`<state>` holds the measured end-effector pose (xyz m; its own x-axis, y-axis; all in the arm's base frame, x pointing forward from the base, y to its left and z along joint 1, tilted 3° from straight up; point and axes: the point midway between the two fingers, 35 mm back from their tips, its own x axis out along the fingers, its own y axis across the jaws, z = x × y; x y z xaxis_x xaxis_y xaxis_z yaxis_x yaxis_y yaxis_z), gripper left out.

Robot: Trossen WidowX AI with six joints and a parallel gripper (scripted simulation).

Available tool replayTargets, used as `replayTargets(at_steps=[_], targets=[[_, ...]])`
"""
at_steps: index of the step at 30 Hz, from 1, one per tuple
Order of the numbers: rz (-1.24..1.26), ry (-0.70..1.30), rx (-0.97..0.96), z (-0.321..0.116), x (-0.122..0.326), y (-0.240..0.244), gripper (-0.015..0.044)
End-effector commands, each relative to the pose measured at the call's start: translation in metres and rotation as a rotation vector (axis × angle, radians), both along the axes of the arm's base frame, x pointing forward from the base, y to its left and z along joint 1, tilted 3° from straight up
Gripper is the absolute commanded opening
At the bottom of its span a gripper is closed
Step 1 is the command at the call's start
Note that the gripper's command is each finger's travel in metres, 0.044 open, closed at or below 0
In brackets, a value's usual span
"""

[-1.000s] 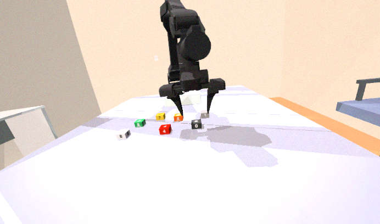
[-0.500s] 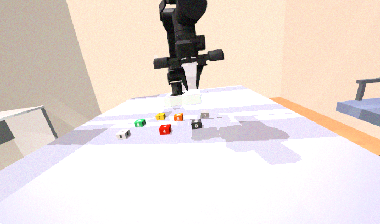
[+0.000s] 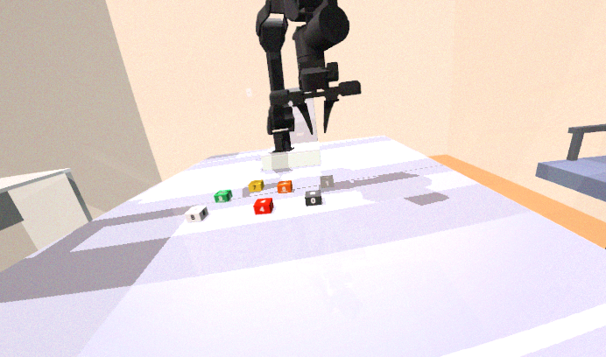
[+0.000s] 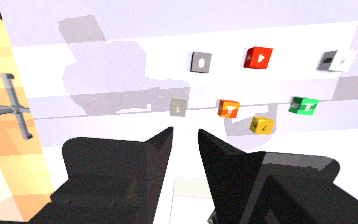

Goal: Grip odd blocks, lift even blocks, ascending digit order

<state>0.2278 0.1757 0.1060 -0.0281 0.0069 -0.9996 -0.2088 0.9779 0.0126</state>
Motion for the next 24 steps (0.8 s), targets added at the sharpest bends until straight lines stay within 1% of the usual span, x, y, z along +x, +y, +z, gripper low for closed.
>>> replayTargets(at_steps=[1, 5, 7, 10, 24], targets=[[-0.015, 0.000, 0.003, -0.012, -0.004, -0.001, 0.0172], [-0.015, 0.000, 0.003, -0.072, -0.006, 0.000, 0.0278], [-0.015, 0.000, 0.003, -0.082, -0.008, -0.001, 0.0330], [-0.015, 0.000, 0.003, -0.082, -0.008, -0.001, 0.0400], [-0.015, 0.000, 0.003, -0.100, -0.008, -0.001, 0.0400]])
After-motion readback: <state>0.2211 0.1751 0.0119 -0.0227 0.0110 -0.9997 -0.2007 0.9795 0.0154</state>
